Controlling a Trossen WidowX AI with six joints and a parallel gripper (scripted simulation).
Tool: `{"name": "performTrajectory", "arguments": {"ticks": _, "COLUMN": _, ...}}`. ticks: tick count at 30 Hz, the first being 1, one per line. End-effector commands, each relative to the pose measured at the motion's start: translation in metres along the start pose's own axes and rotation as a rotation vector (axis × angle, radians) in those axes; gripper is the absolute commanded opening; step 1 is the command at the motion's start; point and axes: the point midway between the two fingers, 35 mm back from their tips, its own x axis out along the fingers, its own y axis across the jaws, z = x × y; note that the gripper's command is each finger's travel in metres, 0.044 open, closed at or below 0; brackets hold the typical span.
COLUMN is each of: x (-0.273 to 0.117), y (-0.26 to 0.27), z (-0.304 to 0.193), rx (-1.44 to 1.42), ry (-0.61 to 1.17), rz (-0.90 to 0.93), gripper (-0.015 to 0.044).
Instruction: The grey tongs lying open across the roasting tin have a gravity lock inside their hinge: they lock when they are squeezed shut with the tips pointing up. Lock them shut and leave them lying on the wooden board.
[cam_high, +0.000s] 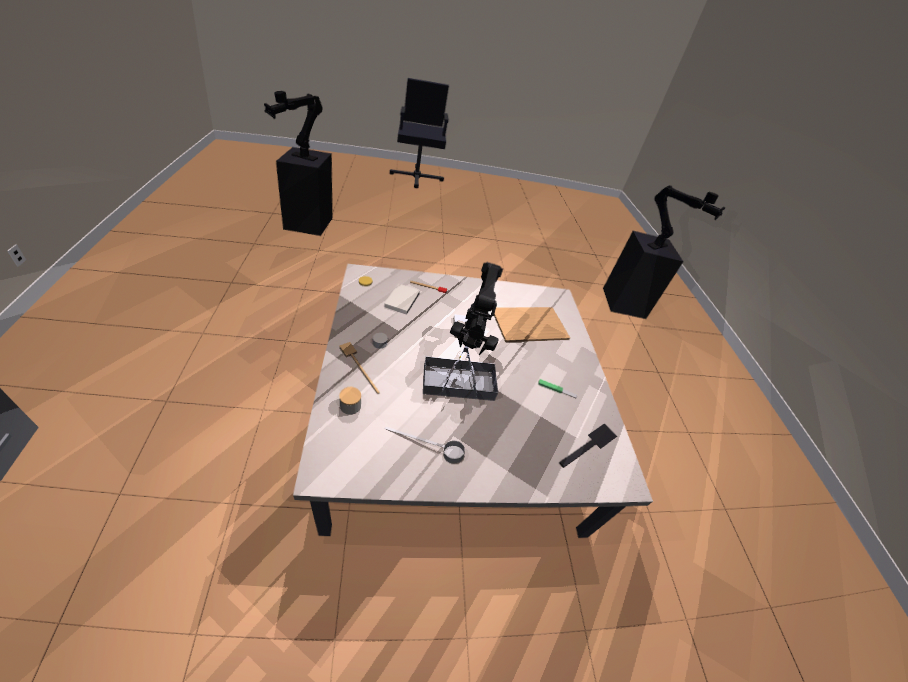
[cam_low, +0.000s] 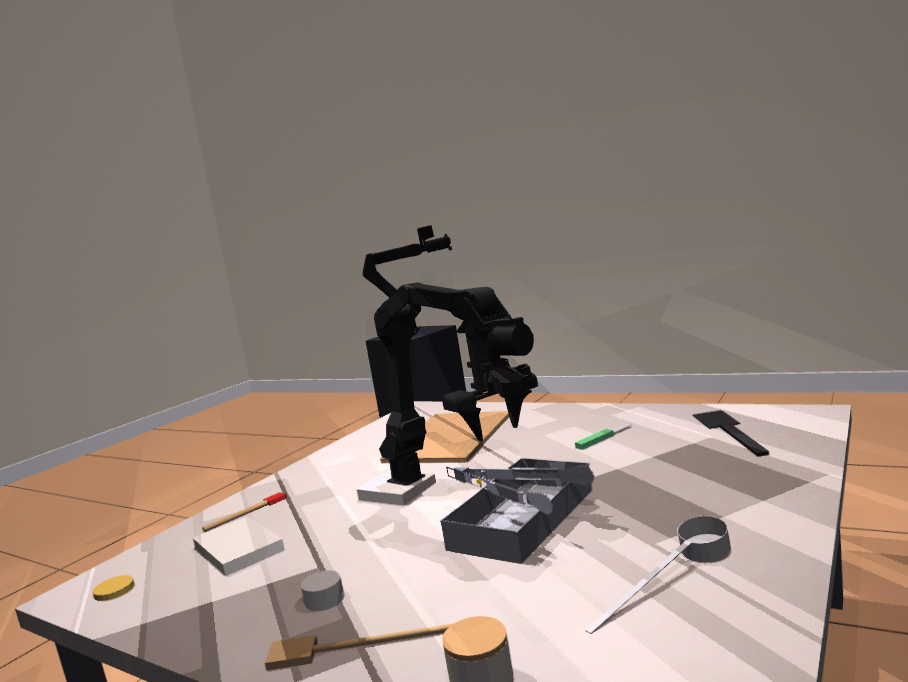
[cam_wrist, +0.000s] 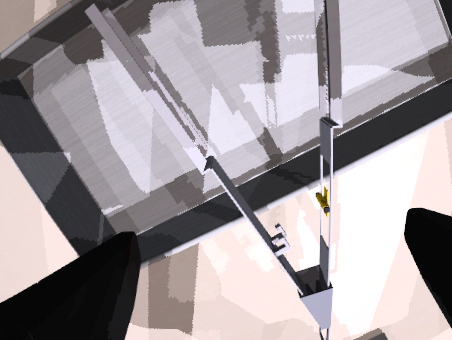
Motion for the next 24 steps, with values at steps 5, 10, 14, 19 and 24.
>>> {"name": "performTrajectory", "arguments": {"ticks": 5, "x": 0.004, "y": -0.001, "z": 0.000, "rx": 0.333, "ry": 0.002, "rz": -0.002, "gripper": 0.0440}}
{"name": "performTrajectory", "arguments": {"ticks": 10, "x": 0.009, "y": -0.003, "z": 0.000, "rx": 0.820, "ry": 0.004, "rz": -0.005, "gripper": 0.0440}}
{"name": "performTrajectory", "arguments": {"ticks": 14, "x": 0.014, "y": -0.004, "z": 0.000, "rx": 1.212, "ry": 0.005, "rz": -0.009, "gripper": 0.0440}}
{"name": "performTrajectory", "arguments": {"ticks": 19, "x": 0.020, "y": -0.006, "z": 0.000, "rx": 1.701, "ry": 0.004, "rz": -0.015, "gripper": 0.0440}}
{"name": "performTrajectory", "arguments": {"ticks": 24, "x": 0.025, "y": -0.007, "z": -0.001, "rx": 2.060, "ry": 0.002, "rz": -0.020, "gripper": 0.0440}}
